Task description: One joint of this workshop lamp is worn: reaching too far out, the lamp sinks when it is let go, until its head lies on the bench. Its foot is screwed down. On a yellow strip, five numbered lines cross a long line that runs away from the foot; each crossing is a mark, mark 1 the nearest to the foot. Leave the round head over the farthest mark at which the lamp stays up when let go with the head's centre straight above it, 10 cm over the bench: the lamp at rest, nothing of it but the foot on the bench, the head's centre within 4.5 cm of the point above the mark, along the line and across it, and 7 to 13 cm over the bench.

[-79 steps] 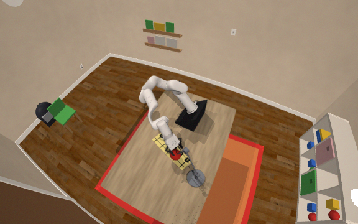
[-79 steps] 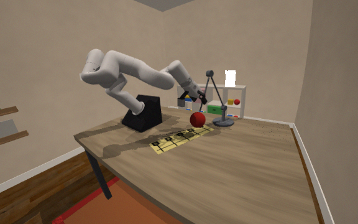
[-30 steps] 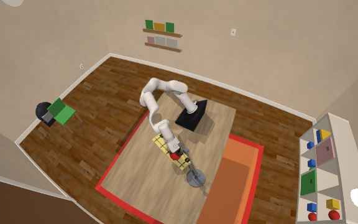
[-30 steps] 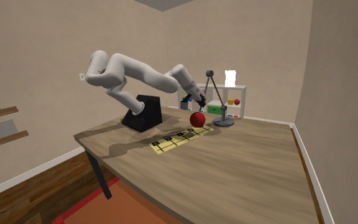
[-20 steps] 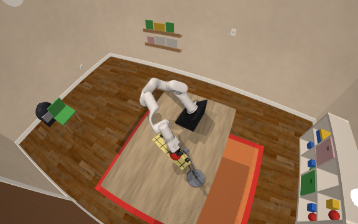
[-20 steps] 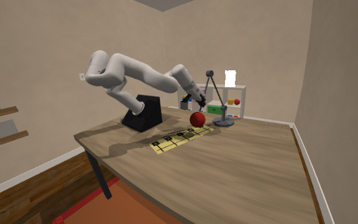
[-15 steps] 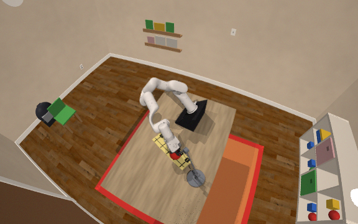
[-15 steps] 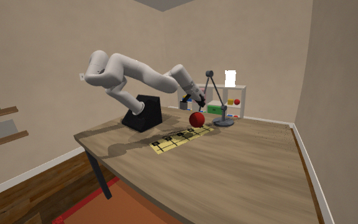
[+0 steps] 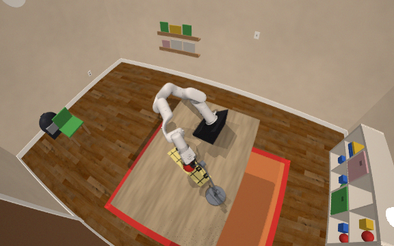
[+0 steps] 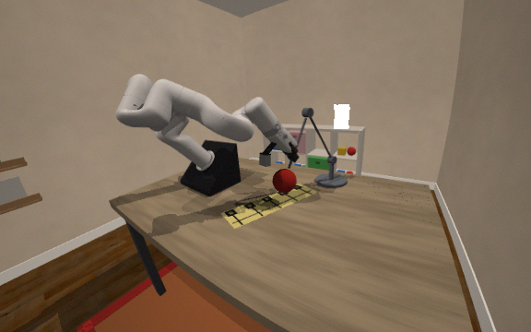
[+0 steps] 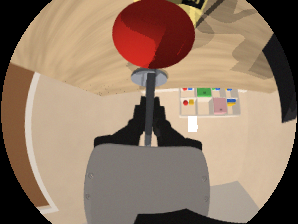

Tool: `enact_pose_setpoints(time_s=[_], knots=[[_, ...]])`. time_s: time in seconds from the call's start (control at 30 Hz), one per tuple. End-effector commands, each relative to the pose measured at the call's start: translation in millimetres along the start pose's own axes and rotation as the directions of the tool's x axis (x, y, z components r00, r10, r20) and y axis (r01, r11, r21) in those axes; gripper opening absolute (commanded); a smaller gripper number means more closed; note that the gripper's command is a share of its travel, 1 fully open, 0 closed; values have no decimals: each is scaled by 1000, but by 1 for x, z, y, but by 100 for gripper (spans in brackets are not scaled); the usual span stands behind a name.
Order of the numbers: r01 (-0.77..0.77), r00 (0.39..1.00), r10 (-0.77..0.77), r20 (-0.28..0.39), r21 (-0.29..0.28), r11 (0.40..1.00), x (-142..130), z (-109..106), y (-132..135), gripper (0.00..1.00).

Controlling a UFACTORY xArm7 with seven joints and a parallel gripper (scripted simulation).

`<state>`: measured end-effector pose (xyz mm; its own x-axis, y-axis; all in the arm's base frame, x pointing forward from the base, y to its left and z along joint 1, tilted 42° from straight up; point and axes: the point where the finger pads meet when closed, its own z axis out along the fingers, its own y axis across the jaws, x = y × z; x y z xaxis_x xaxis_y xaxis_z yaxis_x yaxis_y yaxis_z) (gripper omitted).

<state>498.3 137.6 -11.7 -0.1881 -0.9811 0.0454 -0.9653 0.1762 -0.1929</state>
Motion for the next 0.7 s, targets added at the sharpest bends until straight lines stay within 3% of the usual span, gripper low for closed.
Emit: enact_pose_setpoints(time_s=[0.0, 0.47, 0.5, 0.67], knots=[[2, 1000, -3, 4, 4, 1000, 4, -6, -1, 0], [4, 1000, -4, 4, 2, 1000, 29, -20, -2, 0], [4, 1000, -4, 4, 2, 1000, 29, -20, -2, 100], [4, 1000, -4, 4, 3, 1000, 28, -20, -2, 100]])
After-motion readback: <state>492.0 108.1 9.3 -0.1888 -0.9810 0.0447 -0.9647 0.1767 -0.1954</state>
